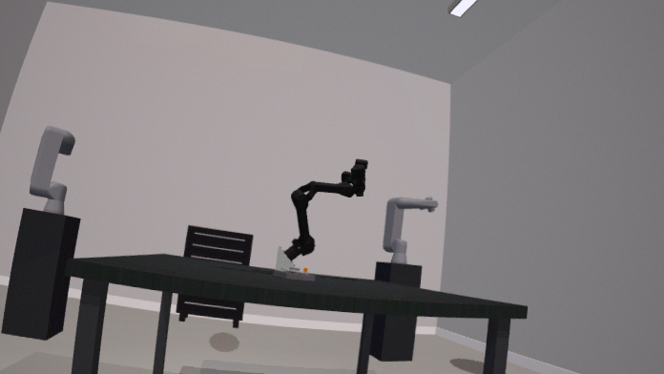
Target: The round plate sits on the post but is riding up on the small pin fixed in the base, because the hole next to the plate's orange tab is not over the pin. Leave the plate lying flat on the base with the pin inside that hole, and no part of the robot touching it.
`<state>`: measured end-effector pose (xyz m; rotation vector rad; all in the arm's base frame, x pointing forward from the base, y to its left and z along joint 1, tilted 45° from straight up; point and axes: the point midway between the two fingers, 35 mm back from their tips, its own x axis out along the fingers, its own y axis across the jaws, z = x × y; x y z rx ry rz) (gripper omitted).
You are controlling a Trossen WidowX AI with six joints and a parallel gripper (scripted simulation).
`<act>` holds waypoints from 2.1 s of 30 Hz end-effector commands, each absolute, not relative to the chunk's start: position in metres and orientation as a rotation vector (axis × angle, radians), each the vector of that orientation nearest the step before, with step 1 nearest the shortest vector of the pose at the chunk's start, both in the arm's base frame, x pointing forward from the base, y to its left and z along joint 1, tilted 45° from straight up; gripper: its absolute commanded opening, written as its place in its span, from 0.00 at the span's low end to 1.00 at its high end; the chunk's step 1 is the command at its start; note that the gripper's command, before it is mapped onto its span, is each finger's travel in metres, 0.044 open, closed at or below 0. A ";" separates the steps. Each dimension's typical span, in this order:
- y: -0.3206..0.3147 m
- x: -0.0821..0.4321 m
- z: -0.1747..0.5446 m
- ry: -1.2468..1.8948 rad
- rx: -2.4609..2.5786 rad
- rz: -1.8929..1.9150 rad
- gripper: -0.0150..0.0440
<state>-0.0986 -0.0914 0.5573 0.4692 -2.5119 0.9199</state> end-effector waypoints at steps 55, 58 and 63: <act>0.100 0.338 0.205 0.770 -0.105 0.949 0.25; 0.061 0.342 0.174 0.925 0.051 0.843 0.25; 0.009 0.334 0.135 1.116 0.295 0.689 0.25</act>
